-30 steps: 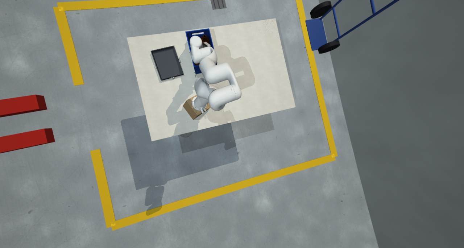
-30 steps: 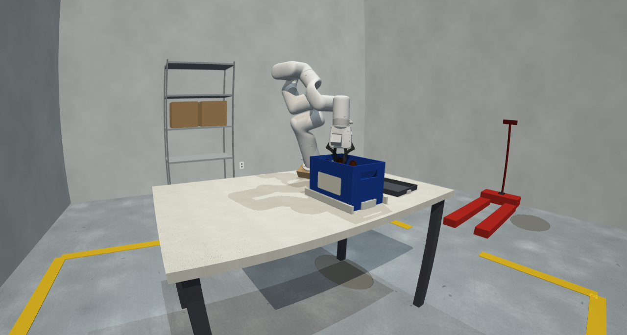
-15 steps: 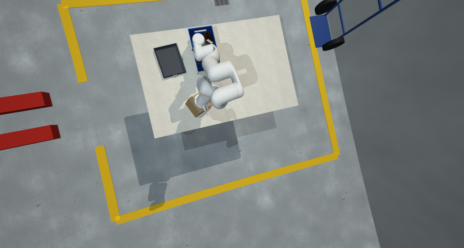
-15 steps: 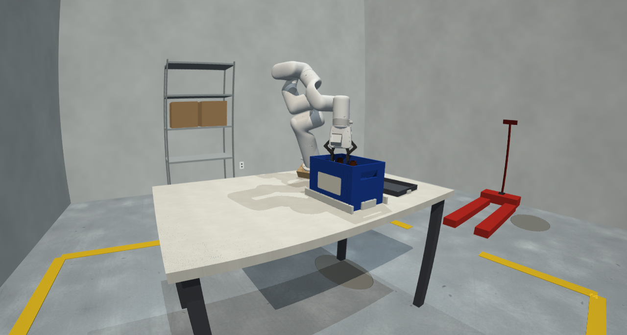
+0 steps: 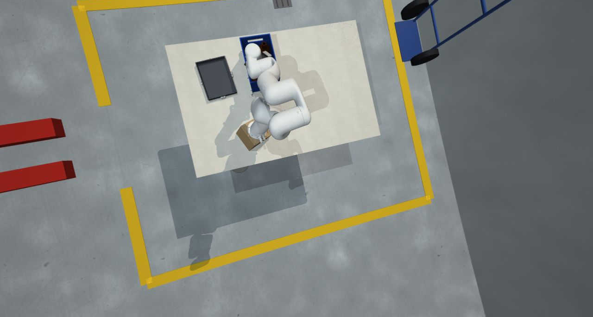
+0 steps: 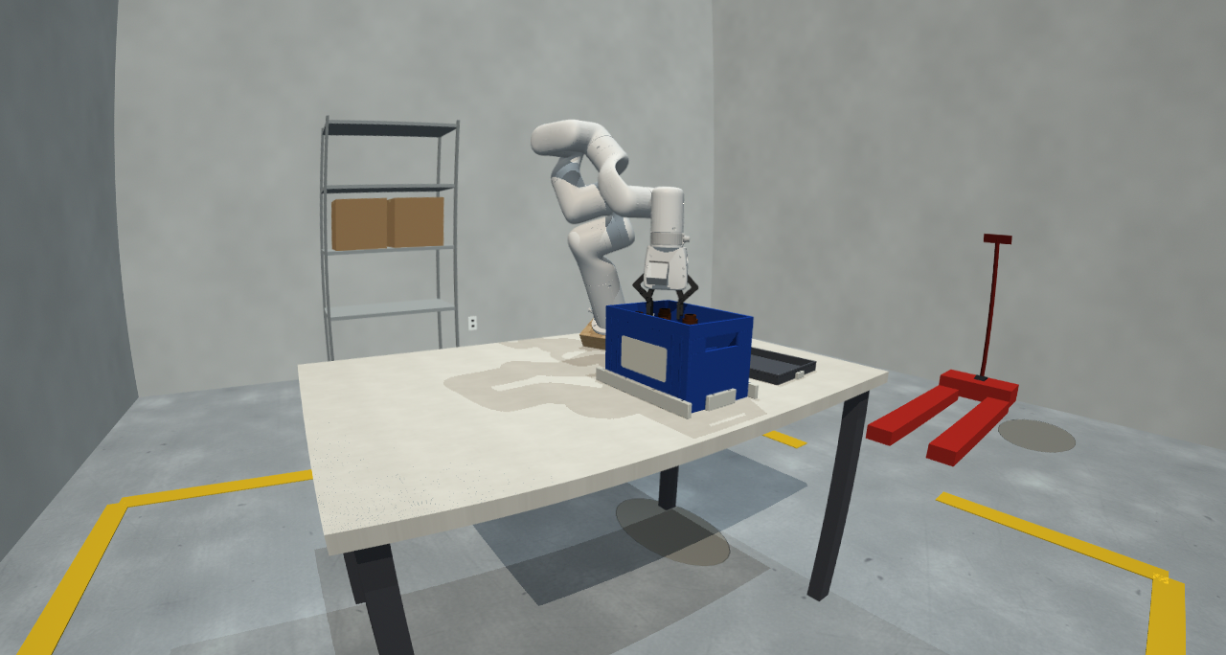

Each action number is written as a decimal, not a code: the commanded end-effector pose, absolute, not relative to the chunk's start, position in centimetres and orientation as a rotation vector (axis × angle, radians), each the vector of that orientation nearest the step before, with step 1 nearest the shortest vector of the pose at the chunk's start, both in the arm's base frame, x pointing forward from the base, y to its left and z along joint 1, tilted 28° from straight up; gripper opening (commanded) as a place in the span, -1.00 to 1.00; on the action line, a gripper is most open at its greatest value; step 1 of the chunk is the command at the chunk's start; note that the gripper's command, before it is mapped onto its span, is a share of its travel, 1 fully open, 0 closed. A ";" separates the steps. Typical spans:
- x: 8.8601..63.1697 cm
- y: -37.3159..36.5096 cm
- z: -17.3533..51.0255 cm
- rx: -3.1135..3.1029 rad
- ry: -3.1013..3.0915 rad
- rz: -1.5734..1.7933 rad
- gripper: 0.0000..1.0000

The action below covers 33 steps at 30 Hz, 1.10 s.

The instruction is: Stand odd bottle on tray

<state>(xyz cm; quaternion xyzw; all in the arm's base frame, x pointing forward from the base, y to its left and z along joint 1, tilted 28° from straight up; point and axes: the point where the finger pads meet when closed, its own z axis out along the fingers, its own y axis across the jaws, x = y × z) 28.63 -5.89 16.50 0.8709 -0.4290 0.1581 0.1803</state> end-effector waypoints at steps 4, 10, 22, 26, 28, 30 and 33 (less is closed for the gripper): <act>28.7 -5.8 16.6 2.462 -1.211 0.451 0.30; 28.7 -5.8 16.6 2.462 -1.211 0.451 0.30; 28.7 -5.7 16.9 2.462 -1.211 0.451 0.30; 28.6 -5.4 17.4 2.462 -1.211 0.451 0.30; 28.6 -5.2 17.8 2.462 -1.211 0.451 0.30; 28.5 -5.0 18.3 2.462 -1.211 0.451 0.30; 28.4 -4.6 19.1 2.462 -1.211 0.451 0.30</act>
